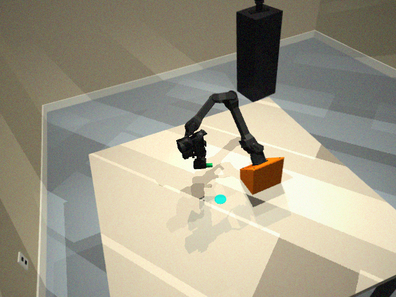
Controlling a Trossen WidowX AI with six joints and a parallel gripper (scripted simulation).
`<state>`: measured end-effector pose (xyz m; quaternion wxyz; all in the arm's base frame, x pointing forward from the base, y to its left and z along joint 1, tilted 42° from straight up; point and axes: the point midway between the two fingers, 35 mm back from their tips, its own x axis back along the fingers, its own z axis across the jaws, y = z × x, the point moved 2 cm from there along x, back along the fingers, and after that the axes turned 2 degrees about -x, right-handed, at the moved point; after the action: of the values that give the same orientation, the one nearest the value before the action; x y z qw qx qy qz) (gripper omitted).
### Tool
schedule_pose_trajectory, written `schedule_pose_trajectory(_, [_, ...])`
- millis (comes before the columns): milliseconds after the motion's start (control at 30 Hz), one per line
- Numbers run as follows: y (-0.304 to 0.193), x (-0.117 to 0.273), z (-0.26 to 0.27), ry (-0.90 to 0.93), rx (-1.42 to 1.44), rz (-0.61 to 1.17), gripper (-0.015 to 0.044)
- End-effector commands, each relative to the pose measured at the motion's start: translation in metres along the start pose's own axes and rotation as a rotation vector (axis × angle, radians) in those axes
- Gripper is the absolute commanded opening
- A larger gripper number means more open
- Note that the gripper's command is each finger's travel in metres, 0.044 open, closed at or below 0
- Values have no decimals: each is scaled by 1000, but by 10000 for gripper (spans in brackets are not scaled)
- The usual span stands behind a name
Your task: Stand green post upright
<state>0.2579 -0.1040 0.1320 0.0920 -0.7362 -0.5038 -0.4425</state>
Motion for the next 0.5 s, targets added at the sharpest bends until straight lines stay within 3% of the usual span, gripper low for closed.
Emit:
schedule_pose_trajectory(0, [1, 10, -3, 2, -10, -15, 23])
schedule_pose_trajectory(467, [-12, 15, 32, 18, 330, -13, 23])
